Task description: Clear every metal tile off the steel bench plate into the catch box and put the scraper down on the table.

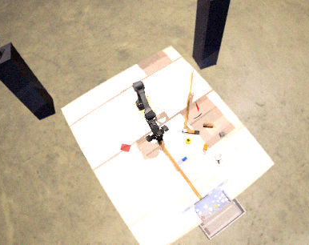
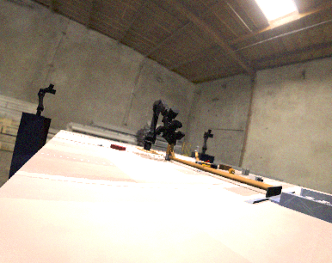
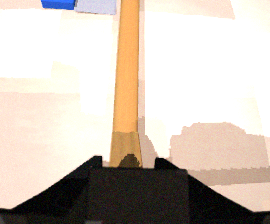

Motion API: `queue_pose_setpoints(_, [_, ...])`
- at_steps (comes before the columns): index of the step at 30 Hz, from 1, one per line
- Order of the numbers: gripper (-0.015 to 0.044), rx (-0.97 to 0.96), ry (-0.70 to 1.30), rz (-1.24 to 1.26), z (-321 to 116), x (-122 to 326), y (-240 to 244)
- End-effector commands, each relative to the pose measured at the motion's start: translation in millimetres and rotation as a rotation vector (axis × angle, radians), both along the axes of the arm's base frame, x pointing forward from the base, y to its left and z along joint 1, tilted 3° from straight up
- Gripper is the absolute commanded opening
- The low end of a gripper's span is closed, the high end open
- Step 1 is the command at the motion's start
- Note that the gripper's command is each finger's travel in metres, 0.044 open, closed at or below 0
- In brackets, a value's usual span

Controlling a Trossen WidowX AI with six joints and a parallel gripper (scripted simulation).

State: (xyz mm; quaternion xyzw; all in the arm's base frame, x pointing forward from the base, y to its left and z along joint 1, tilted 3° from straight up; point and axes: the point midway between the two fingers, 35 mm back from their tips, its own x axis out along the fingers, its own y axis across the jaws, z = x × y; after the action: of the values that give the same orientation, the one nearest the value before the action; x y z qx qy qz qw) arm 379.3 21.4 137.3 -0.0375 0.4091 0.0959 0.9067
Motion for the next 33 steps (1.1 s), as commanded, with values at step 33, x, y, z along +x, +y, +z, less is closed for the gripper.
queue_pose_setpoints(33, [0.0000,0.001,-0.016,-0.005,6.7,53.4,1.0])
